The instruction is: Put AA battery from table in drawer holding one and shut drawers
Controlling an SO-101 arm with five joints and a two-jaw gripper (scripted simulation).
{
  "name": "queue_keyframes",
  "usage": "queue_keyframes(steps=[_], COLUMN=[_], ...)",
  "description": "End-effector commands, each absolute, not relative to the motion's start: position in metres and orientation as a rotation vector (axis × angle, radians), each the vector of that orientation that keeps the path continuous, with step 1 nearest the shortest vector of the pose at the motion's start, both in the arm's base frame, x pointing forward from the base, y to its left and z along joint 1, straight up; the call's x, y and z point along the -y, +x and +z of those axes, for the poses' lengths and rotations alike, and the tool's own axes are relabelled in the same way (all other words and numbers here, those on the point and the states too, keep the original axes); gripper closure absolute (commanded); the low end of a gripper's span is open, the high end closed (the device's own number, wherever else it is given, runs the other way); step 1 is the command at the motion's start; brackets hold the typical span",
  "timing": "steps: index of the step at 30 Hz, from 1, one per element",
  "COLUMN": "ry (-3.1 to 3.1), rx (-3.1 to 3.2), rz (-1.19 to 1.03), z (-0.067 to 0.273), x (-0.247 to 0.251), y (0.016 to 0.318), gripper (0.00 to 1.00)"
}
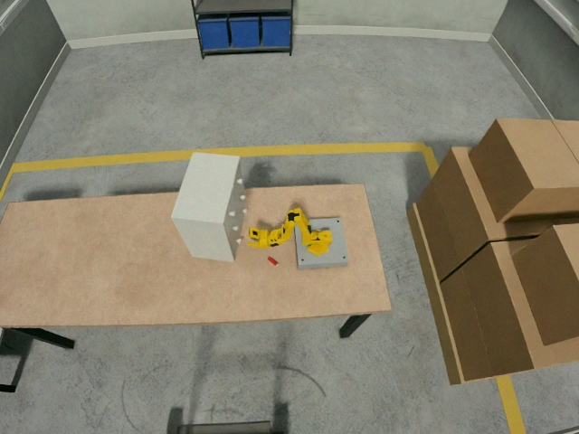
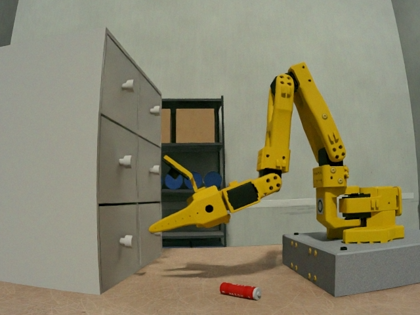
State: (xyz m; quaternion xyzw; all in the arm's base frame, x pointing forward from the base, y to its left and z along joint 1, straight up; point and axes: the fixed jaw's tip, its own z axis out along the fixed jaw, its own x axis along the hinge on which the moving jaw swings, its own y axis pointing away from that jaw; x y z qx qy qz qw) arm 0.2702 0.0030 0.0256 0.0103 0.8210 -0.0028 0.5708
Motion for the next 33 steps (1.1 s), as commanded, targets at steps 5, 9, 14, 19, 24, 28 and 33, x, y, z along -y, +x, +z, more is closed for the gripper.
queue_keyframes(steps=[5, 9, 14, 19, 24, 28, 33], ry=[0.042, 0.044, 0.046, 0.046, 0.046, 0.046, 0.048], rx=[-1.922, -1.922, -1.922, -1.922, -1.922, -1.922, -1.922], rz=[-0.011, -0.013, -0.014, -0.014, -0.014, -0.014, -0.016], z=[0.025, 0.024, 0.024, 0.024, 0.024, 0.024, 0.017], x=[0.001, 0.001, 0.001, 0.002, 0.002, 0.002, 0.003], y=[0.271, 0.271, 0.271, 0.272, 0.272, 0.272, 0.286], gripper=[0.79, 0.79, 0.79, 0.79, 0.79, 0.79, 0.79])
